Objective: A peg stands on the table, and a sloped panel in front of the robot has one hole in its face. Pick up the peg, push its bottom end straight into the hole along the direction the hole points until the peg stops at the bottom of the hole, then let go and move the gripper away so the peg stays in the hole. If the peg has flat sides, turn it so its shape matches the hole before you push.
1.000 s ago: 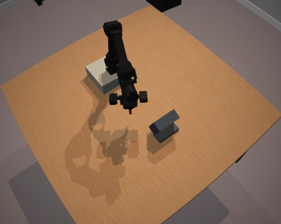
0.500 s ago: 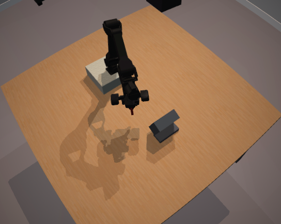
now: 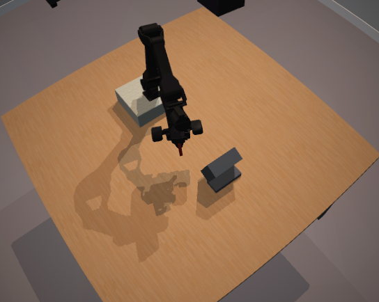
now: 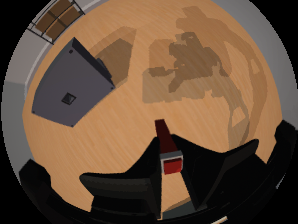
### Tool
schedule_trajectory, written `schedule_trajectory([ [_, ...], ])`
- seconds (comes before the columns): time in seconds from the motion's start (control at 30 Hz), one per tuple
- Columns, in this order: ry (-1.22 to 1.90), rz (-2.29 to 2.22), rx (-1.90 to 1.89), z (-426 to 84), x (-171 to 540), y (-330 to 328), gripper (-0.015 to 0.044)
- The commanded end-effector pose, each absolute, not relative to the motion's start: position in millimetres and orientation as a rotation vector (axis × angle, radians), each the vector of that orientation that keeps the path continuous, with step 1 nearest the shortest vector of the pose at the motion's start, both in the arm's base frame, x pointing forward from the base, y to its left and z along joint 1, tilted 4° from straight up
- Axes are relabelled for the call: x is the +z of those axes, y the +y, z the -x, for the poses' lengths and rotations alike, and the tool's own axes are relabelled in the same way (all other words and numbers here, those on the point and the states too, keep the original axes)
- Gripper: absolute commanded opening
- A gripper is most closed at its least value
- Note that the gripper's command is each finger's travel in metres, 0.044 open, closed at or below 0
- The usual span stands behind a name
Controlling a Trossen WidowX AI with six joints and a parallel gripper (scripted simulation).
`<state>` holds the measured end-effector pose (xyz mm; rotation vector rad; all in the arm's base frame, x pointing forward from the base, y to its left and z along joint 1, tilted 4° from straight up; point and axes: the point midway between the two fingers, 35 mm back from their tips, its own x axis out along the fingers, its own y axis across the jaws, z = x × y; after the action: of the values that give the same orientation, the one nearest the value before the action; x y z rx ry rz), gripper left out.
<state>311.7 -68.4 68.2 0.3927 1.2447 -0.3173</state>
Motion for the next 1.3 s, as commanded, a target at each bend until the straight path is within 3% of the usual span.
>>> schedule_trajectory([
  [0.0, 1.224, -0.374, -0.305, -313, 69, -66, 0.0],
  [1.27, 1.05, -0.279, -0.216, -316, 66, -46, 0.0],
])
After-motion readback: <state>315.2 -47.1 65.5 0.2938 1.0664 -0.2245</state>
